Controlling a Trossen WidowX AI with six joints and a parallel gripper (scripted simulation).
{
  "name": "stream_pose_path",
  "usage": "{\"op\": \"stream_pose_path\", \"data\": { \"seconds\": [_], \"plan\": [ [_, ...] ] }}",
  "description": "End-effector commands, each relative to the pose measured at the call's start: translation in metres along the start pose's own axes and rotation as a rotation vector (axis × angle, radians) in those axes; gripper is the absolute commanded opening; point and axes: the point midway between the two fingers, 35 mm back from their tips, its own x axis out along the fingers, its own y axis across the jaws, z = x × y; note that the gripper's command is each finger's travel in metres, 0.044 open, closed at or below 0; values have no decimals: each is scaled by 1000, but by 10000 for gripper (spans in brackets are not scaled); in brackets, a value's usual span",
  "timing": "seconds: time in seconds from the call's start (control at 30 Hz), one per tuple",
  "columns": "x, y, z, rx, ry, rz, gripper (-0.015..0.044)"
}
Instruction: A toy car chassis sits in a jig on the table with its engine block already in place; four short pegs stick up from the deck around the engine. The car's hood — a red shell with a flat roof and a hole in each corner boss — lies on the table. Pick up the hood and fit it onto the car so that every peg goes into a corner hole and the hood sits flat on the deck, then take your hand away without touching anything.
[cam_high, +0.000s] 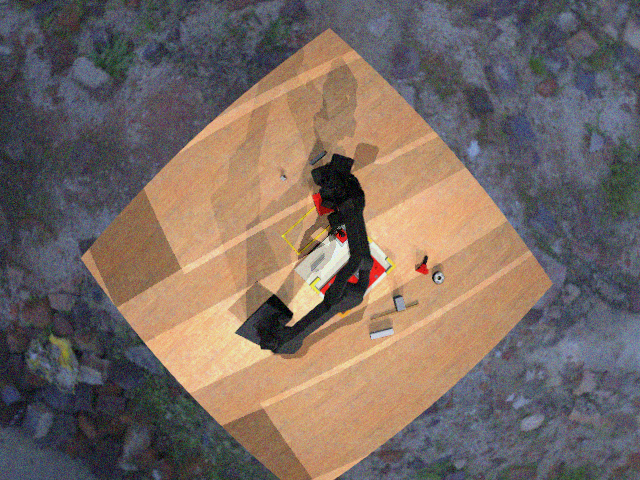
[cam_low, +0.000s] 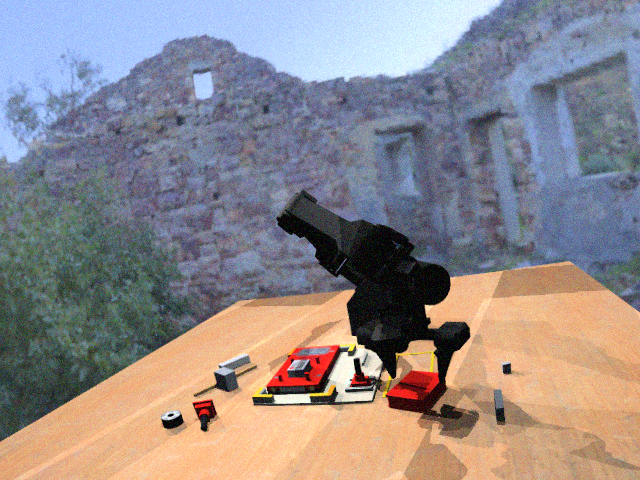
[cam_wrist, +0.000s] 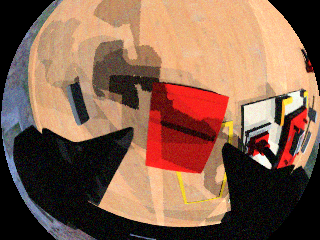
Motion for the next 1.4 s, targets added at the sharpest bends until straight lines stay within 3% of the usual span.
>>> {"op": "stream_pose_path", "data": {
  "seconds": [0.0, 1.37],
  "plan": [
    [5, -2, -1, -6, 1, -8, 440],
    [23, -3, -1, -6, 1, -9, 440]
  ]
}}
